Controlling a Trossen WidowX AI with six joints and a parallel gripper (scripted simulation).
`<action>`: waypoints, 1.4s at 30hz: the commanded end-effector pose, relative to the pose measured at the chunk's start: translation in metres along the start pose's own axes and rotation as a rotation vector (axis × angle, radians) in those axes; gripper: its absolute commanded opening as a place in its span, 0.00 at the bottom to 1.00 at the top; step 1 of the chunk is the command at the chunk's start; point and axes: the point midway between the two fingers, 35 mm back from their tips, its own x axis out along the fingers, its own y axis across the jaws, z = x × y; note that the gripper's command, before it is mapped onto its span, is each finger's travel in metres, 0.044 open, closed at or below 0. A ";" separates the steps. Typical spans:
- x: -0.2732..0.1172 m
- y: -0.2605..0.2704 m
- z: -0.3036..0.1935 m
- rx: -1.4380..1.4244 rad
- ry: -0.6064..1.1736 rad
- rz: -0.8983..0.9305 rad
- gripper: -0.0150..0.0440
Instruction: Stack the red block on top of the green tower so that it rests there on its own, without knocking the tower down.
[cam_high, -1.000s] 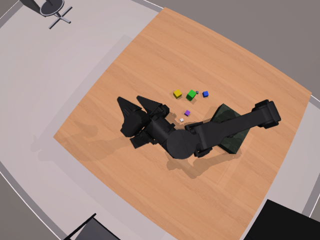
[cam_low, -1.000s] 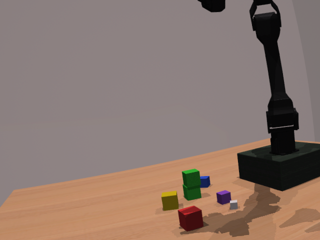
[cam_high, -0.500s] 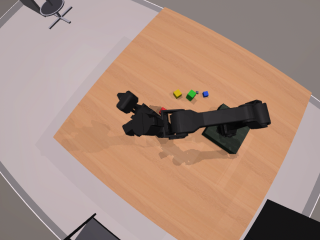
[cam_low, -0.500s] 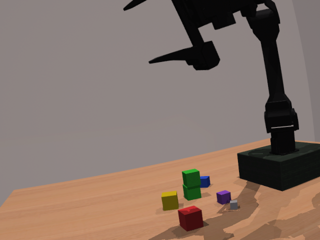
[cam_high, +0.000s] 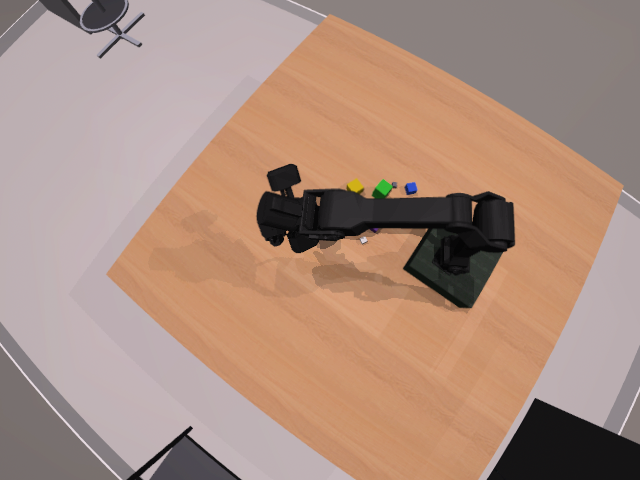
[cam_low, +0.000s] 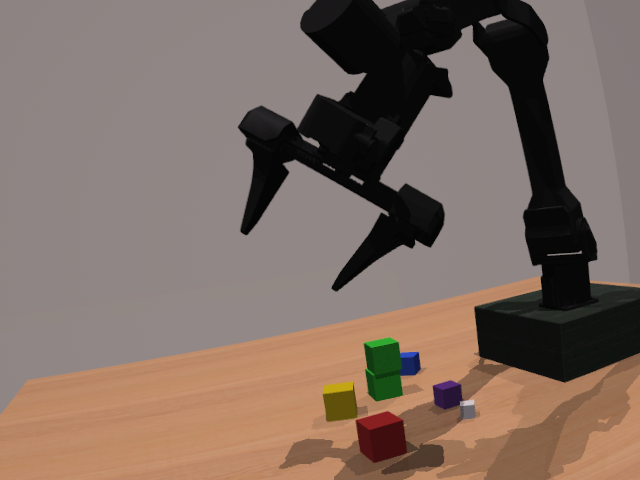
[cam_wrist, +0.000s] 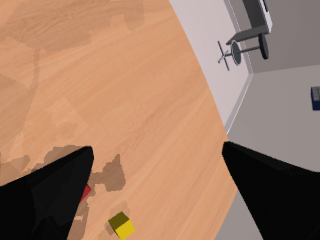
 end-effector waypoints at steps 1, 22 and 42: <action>0.023 0.018 -0.029 0.219 0.106 0.146 1.00; 0.048 0.067 -0.113 0.963 0.588 0.455 1.00; 0.087 0.102 -0.125 0.964 0.588 0.456 1.00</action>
